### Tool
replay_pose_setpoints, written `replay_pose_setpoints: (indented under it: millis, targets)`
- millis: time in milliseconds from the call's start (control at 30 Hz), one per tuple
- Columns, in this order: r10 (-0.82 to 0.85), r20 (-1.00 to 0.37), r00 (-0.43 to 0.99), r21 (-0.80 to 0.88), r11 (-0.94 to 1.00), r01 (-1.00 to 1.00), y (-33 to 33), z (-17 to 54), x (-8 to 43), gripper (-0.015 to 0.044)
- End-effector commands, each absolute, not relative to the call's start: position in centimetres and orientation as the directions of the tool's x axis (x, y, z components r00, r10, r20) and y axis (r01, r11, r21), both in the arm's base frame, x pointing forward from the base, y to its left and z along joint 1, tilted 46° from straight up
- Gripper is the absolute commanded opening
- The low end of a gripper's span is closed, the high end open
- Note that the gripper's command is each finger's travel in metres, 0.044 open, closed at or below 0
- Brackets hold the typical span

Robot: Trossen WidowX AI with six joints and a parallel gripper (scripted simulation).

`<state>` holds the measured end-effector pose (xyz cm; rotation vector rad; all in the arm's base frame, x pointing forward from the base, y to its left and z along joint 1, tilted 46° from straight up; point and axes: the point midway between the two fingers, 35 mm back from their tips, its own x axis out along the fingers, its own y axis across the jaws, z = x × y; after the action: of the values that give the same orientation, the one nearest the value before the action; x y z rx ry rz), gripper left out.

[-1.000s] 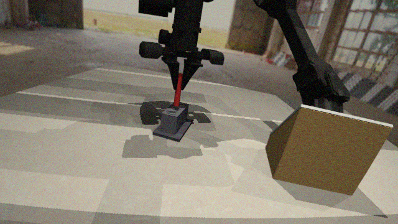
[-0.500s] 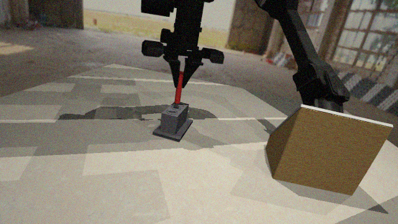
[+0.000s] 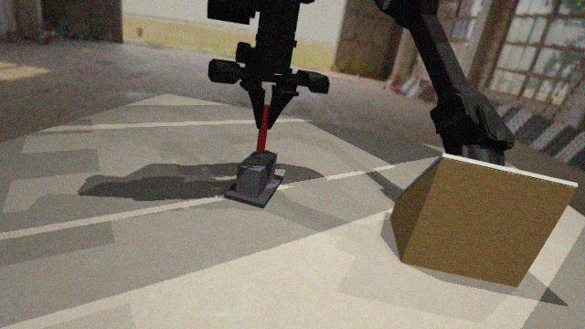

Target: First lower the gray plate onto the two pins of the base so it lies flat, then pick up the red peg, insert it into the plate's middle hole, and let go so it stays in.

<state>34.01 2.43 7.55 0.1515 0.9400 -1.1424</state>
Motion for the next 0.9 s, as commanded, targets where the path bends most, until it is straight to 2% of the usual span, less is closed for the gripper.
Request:
replay_pose_setpoints:
  millis: [0,867]
  targets:
    - [-0.706,-0.702,0.093,-0.343,0.45,0.824,2.43,7.55,34.01,0.0]
    - [-0.707,-0.701,0.093,-0.344,0.45,0.824,2.12,7.19,34.37,0.0]
